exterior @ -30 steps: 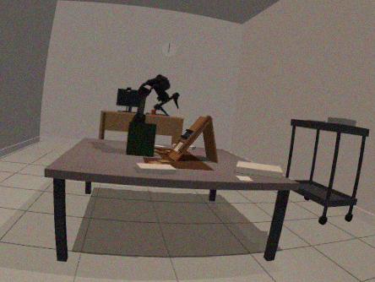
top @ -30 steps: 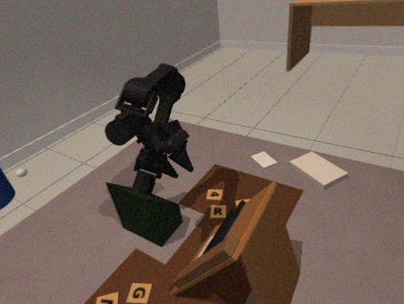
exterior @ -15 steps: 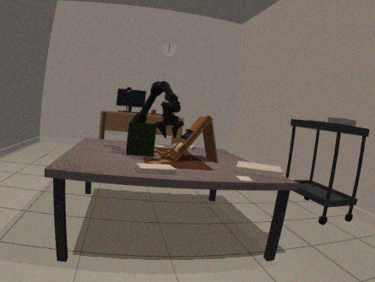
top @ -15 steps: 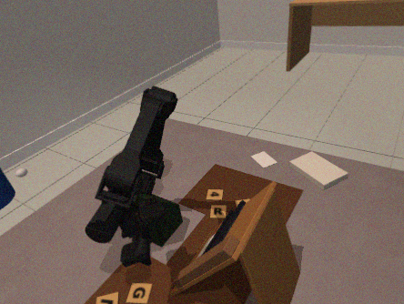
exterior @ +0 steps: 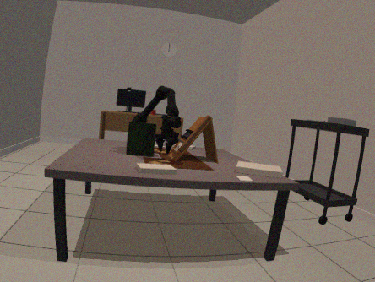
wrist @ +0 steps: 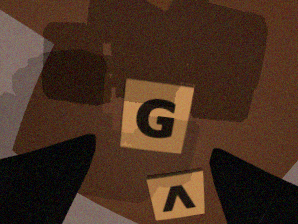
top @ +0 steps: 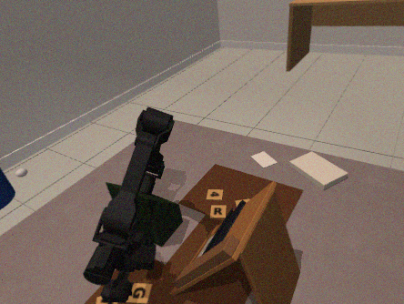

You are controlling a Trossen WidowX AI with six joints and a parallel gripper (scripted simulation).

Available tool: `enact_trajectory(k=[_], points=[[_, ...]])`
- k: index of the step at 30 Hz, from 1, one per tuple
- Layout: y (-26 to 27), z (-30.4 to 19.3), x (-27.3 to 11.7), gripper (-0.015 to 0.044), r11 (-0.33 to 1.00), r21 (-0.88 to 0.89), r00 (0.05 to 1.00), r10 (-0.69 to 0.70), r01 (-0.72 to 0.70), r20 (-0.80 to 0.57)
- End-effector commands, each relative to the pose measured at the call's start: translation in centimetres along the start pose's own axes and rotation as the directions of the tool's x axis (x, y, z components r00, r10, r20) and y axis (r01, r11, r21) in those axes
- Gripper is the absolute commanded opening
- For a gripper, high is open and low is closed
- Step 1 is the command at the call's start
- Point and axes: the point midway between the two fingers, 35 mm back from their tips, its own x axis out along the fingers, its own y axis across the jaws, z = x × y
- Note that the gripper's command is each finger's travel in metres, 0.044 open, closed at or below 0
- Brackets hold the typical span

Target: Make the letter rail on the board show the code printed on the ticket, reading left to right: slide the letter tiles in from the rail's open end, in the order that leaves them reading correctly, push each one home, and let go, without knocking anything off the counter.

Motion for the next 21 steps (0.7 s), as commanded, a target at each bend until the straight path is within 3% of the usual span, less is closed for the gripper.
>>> enact_trajectory(k=[1,7,21], points=[[-0.2,0.1,0.3,0.034,1.0,0.005,1.0,-0.003,0.004,-0.006],[-0.1,0.2,3.3,0.034,1.0,0.004,1.0,-0.002,0.002,-0.004],[-0.1,0.3,3.8,0.034,1.0,0.004,1.0,-0.002,0.002,-0.004]])
